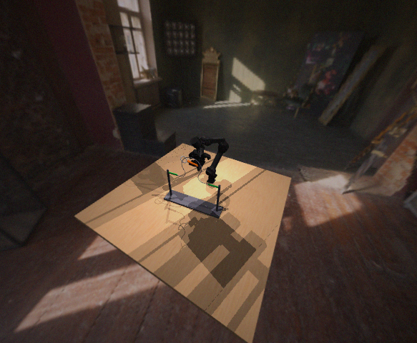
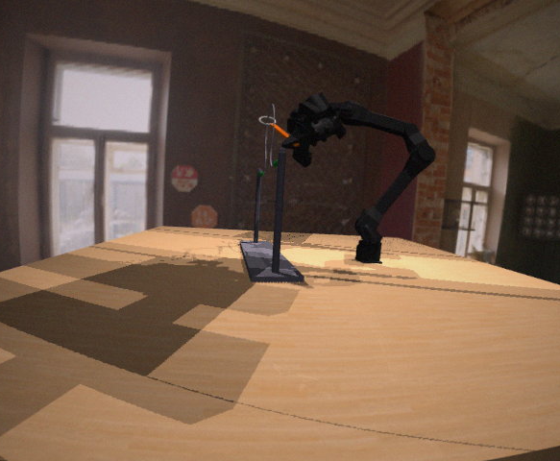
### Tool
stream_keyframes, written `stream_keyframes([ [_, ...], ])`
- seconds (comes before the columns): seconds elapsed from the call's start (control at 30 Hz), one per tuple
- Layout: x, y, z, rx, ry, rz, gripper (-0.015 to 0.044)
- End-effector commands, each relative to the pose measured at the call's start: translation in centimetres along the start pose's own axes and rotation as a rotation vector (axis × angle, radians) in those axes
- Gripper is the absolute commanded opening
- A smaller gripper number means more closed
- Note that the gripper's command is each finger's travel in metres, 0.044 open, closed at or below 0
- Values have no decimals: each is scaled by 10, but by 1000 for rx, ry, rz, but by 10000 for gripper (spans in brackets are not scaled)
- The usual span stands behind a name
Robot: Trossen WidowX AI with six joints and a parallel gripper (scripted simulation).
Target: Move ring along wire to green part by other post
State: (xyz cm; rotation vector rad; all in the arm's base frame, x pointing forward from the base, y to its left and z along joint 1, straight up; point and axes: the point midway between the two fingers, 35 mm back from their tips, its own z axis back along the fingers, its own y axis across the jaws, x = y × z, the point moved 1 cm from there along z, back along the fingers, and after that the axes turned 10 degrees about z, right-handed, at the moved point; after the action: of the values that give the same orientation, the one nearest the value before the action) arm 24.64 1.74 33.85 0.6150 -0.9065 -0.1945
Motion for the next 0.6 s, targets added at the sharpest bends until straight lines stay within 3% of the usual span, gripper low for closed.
stream_keyframes([
  [0.0,2,0,2,-28,-8,51,-150],
  [0.57,1,-6,1,-141,-13,217,-150],
])
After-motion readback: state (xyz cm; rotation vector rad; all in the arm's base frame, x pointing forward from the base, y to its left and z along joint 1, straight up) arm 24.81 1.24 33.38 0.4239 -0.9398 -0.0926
